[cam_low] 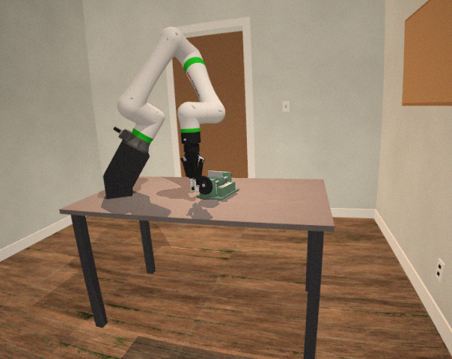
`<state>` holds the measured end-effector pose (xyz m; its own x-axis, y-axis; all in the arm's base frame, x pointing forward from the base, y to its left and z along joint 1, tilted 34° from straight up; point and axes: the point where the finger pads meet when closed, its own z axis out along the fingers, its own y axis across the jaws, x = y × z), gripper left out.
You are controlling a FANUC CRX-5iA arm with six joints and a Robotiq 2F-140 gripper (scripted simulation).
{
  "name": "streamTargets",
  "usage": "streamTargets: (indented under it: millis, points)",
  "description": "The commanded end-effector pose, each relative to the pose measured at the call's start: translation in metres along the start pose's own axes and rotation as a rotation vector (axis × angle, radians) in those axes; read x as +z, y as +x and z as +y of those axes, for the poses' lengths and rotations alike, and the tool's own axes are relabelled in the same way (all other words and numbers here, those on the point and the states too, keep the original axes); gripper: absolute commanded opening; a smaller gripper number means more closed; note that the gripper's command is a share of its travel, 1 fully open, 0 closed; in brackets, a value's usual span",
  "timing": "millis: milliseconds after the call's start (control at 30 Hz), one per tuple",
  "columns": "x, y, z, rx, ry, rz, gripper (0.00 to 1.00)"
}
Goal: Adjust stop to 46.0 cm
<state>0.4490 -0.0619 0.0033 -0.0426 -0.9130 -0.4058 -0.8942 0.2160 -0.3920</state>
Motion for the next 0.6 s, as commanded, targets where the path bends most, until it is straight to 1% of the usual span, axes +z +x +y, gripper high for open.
streamTargets:
  millis: [0,567]
  points:
    - [0.003,0.000,-0.001,0.000,0.000,0.000,0.04]
    - [0.018,0.000,-0.010,0.000,0.000,0.000,0.04]
